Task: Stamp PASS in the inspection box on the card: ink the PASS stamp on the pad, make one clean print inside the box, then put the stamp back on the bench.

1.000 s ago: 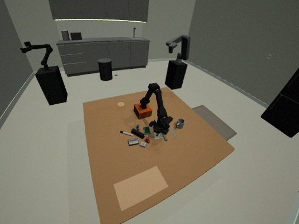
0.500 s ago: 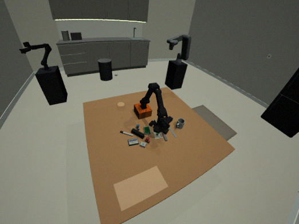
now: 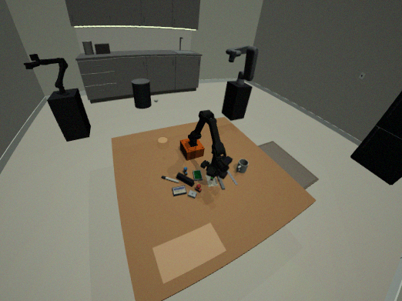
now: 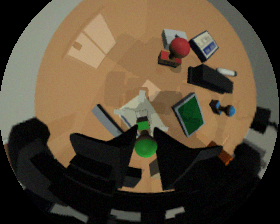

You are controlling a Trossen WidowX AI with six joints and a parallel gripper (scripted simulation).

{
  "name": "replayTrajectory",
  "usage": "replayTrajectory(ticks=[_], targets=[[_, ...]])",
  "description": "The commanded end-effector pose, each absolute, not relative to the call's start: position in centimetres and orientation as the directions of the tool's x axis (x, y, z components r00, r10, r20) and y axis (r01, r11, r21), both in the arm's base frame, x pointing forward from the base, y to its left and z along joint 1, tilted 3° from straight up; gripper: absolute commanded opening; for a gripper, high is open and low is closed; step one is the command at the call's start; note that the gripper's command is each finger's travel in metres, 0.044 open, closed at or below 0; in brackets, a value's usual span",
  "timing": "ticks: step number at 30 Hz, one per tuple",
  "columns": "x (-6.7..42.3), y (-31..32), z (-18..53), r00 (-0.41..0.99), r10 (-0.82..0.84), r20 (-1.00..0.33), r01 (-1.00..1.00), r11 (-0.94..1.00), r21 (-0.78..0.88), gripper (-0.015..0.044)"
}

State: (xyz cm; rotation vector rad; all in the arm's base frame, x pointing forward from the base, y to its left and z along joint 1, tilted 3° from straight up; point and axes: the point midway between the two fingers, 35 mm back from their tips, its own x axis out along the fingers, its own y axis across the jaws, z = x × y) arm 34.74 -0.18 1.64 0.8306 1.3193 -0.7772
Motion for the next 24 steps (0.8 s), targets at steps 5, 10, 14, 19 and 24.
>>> replayTrajectory(ticks=[5, 10, 14, 19, 24], targets=[[34.8, -0.3, 3.1, 0.102, -0.02, -0.995, 0.864, 0.497, 0.079, 0.0], [34.7, -0.3, 3.9, 0.102, -0.02, -0.995, 0.864, 0.497, 0.079, 0.0], [34.6, -0.3, 4.6, 0.102, -0.02, -0.995, 0.864, 0.497, 0.079, 0.0], [34.5, -0.3, 5.4, 0.102, -0.02, -0.995, 0.864, 0.497, 0.079, 0.0], [34.4, -0.3, 6.2, 0.102, -0.02, -0.995, 0.864, 0.497, 0.079, 0.0]])
